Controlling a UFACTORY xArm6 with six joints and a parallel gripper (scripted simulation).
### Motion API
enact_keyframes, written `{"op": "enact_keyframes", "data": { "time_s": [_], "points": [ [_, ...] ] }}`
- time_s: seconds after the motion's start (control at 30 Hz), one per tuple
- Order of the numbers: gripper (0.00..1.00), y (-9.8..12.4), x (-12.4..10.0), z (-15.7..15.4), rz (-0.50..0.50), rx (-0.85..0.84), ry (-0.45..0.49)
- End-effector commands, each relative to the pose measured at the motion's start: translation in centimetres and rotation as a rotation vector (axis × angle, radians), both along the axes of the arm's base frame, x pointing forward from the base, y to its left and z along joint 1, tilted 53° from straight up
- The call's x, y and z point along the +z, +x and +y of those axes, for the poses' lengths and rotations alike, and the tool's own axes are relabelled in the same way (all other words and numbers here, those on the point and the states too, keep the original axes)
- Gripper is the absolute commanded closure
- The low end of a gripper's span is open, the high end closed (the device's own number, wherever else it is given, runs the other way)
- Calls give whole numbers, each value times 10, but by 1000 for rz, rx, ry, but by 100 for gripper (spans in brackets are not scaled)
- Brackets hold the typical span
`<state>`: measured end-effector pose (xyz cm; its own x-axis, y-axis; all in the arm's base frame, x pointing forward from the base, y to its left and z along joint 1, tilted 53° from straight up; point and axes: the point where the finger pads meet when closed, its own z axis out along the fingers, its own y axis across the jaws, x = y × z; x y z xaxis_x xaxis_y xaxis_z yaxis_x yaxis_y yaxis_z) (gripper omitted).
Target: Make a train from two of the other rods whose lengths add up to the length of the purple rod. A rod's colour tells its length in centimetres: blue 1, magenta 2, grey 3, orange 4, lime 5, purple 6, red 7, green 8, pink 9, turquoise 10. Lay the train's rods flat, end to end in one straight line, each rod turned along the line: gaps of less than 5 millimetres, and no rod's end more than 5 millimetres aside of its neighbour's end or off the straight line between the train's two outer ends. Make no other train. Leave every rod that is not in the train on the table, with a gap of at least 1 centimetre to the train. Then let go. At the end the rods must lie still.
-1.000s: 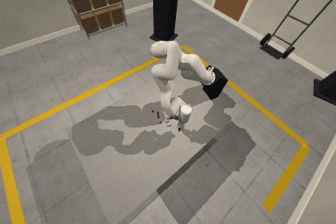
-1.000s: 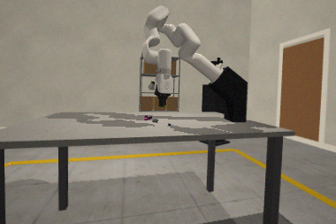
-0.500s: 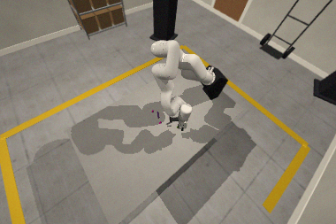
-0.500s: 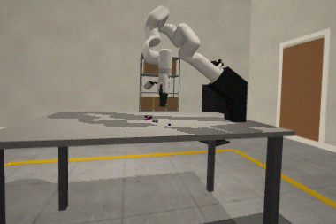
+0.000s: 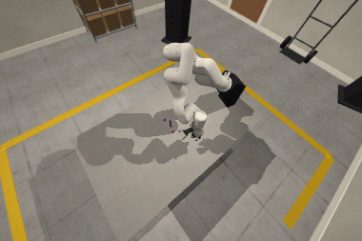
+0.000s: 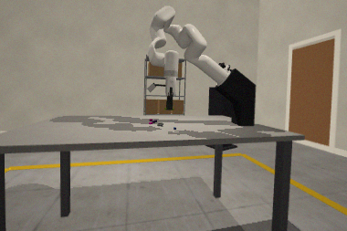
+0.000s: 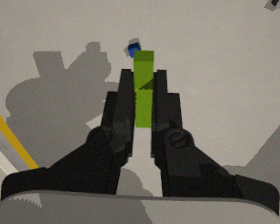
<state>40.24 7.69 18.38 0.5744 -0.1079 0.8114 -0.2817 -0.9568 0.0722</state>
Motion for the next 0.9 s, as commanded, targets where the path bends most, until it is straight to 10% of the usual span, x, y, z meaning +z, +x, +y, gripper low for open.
{"op": "enact_keyframes", "data": {
  "time_s": [0.0, 0.87],
  "points": [
    [96, -1, 0, -1, 61, 93, -124],
    [96, -9, -6, -7, 273, 552, -720]
  ]
}}
